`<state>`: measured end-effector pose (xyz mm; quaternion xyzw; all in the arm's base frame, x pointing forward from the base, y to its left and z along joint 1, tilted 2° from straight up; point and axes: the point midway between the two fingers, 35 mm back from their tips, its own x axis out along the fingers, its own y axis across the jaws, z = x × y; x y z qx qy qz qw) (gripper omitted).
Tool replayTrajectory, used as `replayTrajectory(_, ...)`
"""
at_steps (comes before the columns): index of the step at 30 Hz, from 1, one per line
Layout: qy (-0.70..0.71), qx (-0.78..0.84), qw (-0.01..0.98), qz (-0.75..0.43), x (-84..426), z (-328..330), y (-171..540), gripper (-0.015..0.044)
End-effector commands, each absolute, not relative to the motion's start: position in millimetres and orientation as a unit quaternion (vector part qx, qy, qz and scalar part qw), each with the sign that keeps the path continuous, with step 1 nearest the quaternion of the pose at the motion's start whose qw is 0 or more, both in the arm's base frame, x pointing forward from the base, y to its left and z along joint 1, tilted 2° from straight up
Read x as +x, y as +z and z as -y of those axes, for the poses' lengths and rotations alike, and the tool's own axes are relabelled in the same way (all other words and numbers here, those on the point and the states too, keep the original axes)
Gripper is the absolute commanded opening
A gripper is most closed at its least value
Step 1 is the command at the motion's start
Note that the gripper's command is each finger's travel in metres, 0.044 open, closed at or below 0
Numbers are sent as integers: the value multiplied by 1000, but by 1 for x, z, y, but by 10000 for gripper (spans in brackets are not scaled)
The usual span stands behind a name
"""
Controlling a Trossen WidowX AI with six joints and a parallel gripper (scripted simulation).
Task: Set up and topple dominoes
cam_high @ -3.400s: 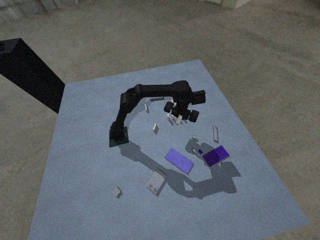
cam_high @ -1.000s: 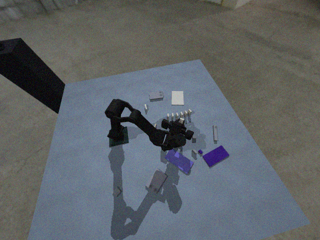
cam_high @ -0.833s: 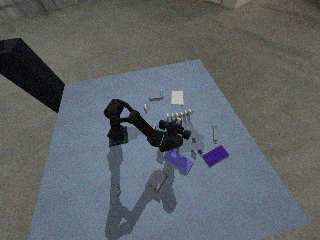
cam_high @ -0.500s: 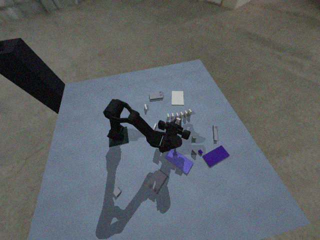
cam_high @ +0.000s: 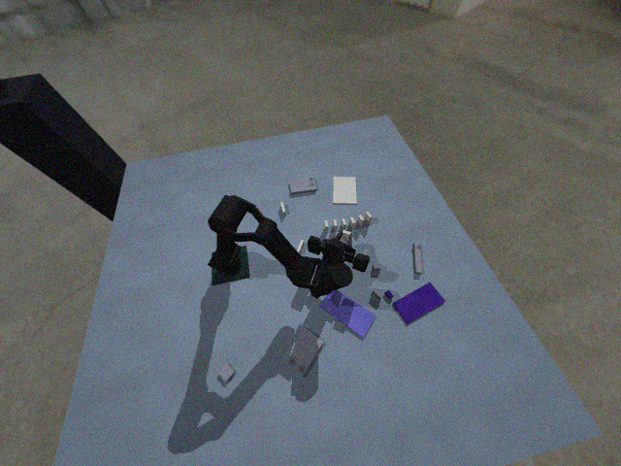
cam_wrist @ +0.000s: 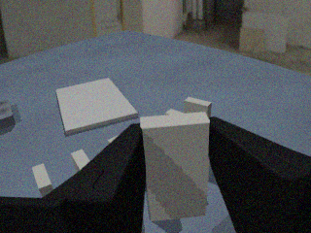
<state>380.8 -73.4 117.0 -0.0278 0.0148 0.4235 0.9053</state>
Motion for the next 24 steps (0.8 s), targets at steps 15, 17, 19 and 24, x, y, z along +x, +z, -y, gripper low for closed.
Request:
replayTrajectory(15,421,-19,907,-21,382,66,57,107)
replayTrajectory(17,421,-19,907,-21,382,66,57,107)
replayTrajectory(19,421,-19,907,-21,382,66,57,107)
replayTrajectory(24,421,-19,907,-21,382,66,57,107)
